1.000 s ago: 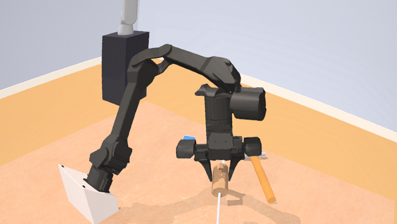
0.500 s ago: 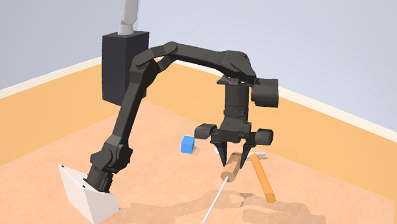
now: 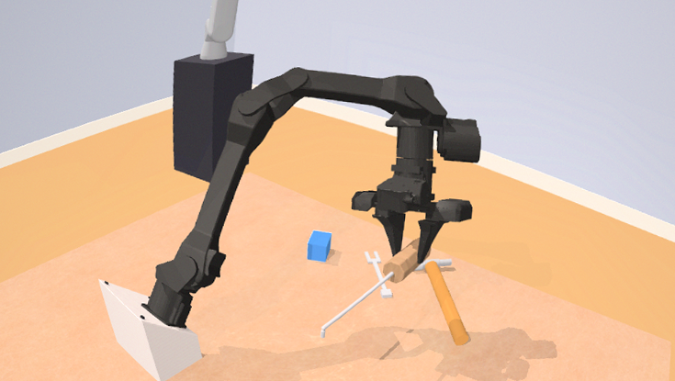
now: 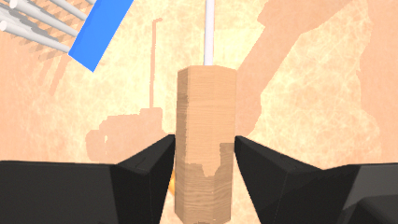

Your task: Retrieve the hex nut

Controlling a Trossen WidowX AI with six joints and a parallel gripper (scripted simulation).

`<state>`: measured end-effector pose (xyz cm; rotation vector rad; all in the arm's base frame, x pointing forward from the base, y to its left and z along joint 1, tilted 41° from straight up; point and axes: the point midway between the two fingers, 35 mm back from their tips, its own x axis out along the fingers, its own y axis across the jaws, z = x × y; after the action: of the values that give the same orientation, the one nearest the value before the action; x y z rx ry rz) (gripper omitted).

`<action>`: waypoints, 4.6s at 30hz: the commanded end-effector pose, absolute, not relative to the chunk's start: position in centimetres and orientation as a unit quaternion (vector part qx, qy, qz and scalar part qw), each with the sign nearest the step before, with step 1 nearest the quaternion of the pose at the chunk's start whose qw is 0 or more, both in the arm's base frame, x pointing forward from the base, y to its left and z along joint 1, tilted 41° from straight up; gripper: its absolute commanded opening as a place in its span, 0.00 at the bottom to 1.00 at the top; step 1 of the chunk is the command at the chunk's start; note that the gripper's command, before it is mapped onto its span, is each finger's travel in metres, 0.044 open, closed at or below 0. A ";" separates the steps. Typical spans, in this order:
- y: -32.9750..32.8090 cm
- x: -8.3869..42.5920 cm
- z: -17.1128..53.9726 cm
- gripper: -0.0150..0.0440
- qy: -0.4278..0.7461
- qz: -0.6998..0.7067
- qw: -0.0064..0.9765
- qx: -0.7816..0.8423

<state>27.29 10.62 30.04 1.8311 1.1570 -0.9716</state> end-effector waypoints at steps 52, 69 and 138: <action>14.0 28.3 28.5 0.25 0.426 -0.401 0.353 0.730; 15.0 28.7 27.5 0.25 0.427 -0.401 0.352 0.730; 19.1 29.3 22.9 0.25 0.427 -0.401 0.351 0.731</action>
<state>29.31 18.99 23.16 1.8911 1.1138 -1.0316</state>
